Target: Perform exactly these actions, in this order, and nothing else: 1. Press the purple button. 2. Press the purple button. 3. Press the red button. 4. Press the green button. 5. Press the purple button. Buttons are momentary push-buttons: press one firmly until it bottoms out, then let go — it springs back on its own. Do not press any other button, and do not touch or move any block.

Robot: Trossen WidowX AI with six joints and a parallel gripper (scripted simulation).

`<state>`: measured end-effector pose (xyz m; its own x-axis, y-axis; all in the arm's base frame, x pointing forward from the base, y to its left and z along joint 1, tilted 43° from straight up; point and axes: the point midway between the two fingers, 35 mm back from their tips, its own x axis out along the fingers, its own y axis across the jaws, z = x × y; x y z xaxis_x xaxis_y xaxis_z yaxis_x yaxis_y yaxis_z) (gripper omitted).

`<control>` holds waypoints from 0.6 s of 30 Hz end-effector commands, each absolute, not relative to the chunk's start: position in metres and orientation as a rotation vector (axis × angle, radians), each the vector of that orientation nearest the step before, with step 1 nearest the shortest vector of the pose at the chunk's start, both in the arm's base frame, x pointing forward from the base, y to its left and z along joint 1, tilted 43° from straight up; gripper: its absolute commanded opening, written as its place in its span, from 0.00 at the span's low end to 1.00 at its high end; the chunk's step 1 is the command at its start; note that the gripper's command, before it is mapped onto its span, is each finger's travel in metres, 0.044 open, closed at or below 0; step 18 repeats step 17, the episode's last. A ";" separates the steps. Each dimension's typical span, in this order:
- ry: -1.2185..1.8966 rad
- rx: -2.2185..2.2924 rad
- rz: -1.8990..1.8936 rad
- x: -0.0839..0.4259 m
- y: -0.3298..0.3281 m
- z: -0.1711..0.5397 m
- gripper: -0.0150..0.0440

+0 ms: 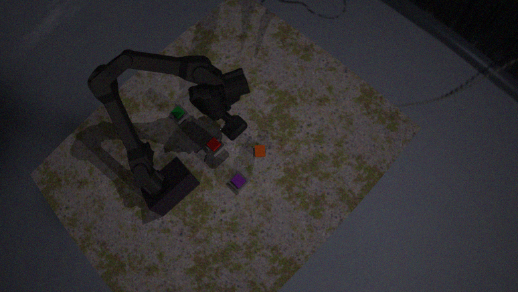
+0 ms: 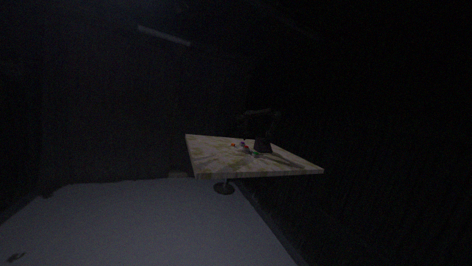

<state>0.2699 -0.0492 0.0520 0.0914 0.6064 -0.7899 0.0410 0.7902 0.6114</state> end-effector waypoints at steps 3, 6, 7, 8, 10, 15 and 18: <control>1.420 0.581 0.474 0.273 0.018 0.128 0.93; 1.416 0.595 0.497 0.262 0.050 0.162 0.93; 1.416 0.601 0.506 0.257 0.060 0.173 0.93; 1.416 0.607 0.516 0.251 0.070 0.183 0.93; 1.416 0.614 0.530 0.242 0.082 0.196 0.93; 1.416 0.615 0.530 0.241 0.083 0.197 0.93; 1.416 0.615 0.530 0.241 0.083 0.197 0.93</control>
